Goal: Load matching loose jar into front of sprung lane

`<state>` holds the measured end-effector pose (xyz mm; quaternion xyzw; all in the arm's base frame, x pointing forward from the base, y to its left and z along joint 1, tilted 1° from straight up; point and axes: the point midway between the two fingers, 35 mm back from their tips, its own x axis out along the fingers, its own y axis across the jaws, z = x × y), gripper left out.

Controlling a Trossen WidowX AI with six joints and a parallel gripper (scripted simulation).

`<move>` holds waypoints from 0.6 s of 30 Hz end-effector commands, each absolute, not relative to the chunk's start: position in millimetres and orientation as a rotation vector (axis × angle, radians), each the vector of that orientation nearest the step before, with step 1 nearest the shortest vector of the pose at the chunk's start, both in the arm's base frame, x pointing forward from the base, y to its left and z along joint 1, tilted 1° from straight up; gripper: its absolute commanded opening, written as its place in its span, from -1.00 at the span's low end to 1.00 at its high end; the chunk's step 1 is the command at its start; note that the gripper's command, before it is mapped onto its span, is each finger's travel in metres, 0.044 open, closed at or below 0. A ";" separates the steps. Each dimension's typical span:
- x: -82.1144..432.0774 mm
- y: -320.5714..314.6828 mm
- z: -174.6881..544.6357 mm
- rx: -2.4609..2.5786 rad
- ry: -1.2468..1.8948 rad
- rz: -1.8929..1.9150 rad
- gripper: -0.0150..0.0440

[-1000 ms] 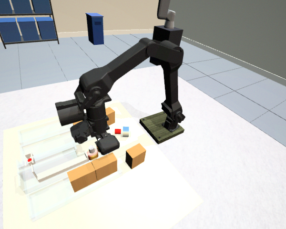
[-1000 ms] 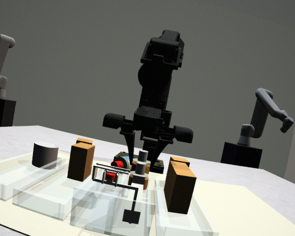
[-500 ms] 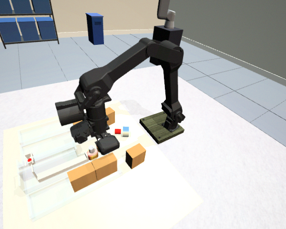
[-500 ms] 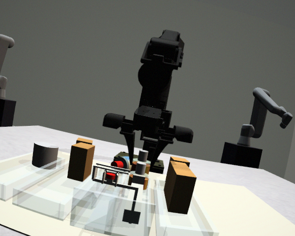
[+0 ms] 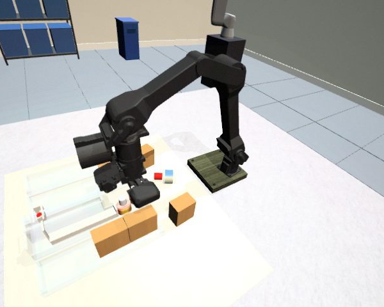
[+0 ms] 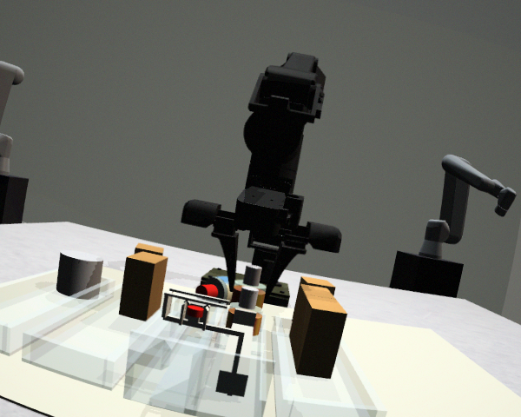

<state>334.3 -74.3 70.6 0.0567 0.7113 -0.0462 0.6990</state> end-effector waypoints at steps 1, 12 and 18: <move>344.1 -75.3 76.1 0.126 1.549 -0.107 -0.49; 345.5 -75.6 76.2 0.126 1.549 -0.107 -0.49; 346.3 -75.7 76.2 0.126 1.549 -0.107 -0.49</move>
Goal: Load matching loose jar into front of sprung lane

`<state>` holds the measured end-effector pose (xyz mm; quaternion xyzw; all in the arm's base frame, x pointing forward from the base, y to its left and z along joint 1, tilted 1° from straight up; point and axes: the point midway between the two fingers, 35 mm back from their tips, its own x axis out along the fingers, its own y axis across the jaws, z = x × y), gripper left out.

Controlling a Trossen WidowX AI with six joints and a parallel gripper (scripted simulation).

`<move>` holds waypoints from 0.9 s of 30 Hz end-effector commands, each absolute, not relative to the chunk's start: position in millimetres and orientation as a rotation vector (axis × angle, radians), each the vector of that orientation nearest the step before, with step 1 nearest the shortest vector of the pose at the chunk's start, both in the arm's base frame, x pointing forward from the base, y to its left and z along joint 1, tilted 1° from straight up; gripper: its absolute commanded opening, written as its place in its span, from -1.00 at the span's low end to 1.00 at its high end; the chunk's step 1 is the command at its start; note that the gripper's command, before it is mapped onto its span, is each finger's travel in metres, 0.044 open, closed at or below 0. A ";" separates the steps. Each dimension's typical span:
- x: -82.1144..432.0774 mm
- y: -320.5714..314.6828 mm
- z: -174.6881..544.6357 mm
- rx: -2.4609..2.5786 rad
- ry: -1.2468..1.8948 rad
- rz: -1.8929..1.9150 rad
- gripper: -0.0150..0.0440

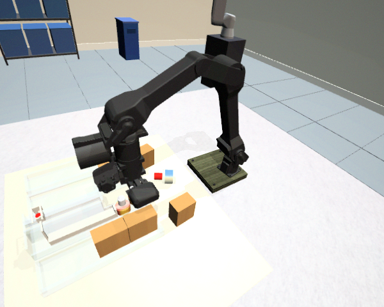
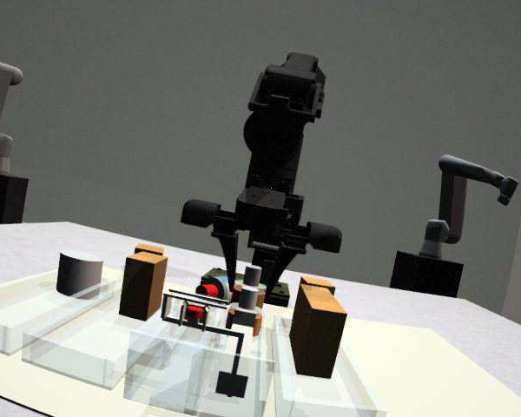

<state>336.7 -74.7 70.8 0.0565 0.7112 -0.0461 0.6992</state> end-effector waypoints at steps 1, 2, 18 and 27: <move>346.4 -75.7 76.2 0.126 1.549 -0.107 -0.49; 346.6 -75.7 76.2 0.126 1.549 -0.107 -0.49; 347.9 -75.9 74.6 0.126 1.549 -0.107 -0.49; 348.0 -75.9 71.3 0.126 1.549 -0.107 -0.49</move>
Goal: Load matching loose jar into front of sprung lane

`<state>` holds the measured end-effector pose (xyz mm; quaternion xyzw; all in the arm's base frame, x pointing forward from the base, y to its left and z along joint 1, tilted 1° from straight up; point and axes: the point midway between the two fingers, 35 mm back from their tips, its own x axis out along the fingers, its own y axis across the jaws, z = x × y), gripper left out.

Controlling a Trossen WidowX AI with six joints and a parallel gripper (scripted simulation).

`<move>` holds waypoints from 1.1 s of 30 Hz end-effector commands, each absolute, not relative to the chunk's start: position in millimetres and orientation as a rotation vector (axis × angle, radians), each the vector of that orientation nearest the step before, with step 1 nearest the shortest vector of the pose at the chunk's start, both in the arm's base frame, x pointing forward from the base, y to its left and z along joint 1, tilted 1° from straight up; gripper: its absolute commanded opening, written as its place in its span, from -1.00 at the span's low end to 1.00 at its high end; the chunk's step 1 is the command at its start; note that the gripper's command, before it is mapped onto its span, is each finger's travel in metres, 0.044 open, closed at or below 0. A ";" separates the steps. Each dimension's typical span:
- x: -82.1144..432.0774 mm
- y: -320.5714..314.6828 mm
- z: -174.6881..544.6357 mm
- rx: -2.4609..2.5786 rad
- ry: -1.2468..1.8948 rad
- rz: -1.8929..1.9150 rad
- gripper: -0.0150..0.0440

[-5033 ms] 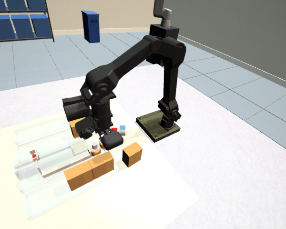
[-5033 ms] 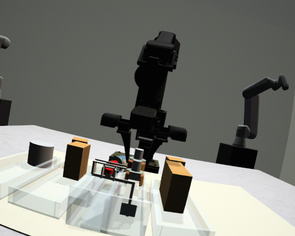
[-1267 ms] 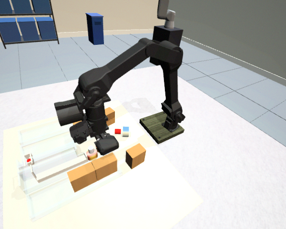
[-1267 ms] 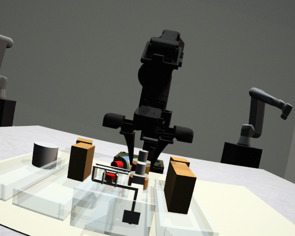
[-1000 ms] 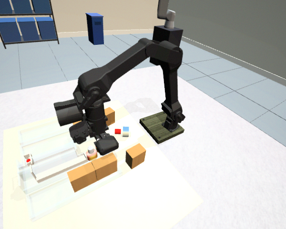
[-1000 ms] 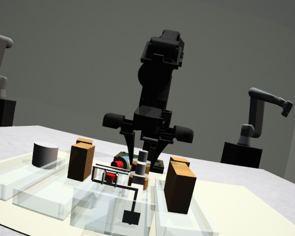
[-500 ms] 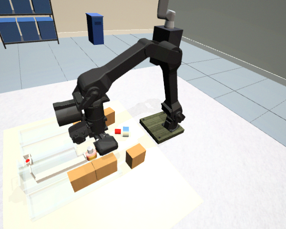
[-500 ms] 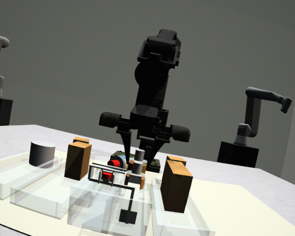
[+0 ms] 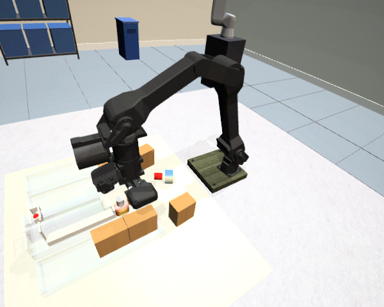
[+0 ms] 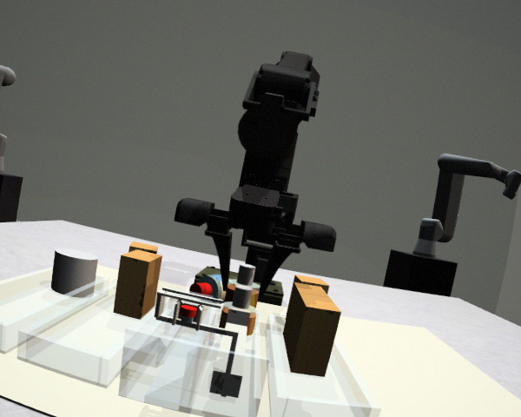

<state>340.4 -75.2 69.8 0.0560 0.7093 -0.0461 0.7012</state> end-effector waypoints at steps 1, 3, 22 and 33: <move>348.0 -75.9 70.9 0.126 1.549 -0.107 -0.49; 348.0 -75.9 70.2 0.126 1.549 -0.107 -0.49; 347.6 -75.7 63.2 0.126 1.549 -0.107 -0.49; 347.1 -75.6 59.3 0.126 1.549 -0.107 -0.49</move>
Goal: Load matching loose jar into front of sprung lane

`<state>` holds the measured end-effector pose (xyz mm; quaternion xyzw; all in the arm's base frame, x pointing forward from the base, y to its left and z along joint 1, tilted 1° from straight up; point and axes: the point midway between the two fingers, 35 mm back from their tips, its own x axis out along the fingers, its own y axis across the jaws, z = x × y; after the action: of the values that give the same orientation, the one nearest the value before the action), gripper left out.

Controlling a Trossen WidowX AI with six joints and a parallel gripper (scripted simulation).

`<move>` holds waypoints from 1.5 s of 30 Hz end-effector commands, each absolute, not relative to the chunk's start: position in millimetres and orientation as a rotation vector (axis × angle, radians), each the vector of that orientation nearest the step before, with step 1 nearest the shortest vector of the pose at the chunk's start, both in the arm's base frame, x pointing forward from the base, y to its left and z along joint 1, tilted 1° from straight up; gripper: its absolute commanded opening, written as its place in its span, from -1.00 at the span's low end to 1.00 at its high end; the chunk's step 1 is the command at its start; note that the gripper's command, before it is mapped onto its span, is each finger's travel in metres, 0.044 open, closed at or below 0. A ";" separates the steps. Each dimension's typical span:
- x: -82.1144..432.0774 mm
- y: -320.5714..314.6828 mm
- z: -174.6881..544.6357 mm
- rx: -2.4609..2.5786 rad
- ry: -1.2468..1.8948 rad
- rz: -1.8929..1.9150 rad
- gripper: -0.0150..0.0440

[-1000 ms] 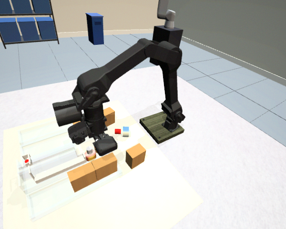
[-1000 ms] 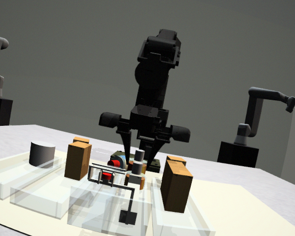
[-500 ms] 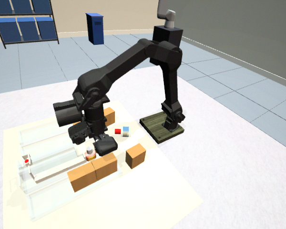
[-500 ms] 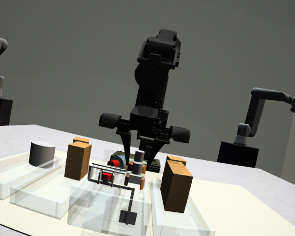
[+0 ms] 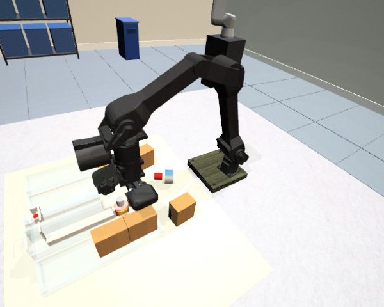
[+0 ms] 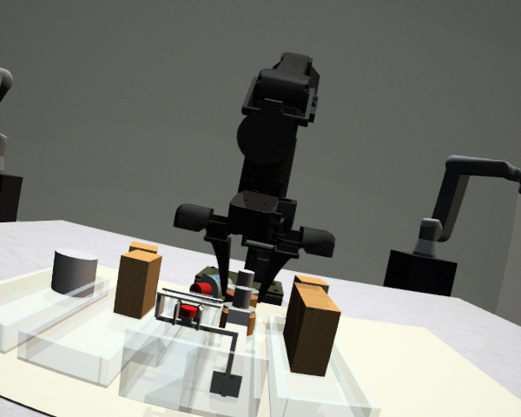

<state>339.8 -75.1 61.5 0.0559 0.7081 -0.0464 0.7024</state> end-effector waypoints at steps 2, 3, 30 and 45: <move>347.0 -75.5 58.5 0.126 1.549 -0.107 -0.49; 346.9 -75.5 58.2 0.126 1.549 -0.107 -0.49; 345.3 -75.1 48.7 0.126 1.549 -0.107 -0.49; 345.3 -75.1 48.7 0.126 1.549 -0.107 -0.49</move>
<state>339.6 -75.0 50.1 0.0558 0.7065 -0.0469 0.7040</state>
